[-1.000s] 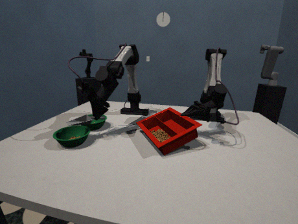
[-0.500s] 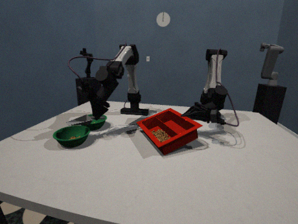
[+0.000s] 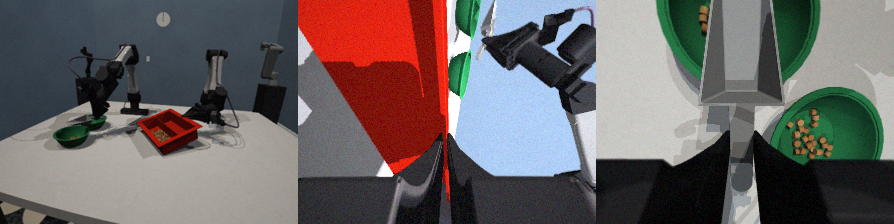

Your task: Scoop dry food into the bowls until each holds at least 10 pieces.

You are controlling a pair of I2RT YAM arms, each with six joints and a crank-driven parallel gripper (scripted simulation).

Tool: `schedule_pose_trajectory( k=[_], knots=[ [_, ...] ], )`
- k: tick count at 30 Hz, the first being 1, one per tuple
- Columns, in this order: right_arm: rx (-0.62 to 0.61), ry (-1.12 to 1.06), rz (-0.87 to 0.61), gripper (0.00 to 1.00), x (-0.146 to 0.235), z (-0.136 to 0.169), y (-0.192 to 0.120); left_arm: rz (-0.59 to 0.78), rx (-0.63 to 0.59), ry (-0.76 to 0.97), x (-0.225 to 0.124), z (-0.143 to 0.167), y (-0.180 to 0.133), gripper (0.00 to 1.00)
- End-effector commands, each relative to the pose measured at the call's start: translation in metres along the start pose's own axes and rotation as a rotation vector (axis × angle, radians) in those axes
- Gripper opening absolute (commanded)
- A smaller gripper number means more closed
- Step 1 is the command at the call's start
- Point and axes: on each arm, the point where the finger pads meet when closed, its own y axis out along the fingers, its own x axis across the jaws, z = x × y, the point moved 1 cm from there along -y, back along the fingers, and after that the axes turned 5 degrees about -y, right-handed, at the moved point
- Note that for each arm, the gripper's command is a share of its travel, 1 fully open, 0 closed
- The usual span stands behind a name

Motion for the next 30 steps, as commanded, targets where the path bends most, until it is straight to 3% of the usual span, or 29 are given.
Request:
schedule_pose_trajectory(
  k=[1, 30],
  knots=[
    [-0.082, 0.047, -0.004, 0.00, -0.010, -0.027, -0.017, 0.040, 0.000, 0.041, -0.006, -0.002, -0.002, 0.00],
    [-0.082, 0.047, -0.004, 0.00, -0.010, -0.027, -0.017, 0.078, -0.001, 0.040, 0.002, -0.004, -0.004, 0.00]
  ],
)
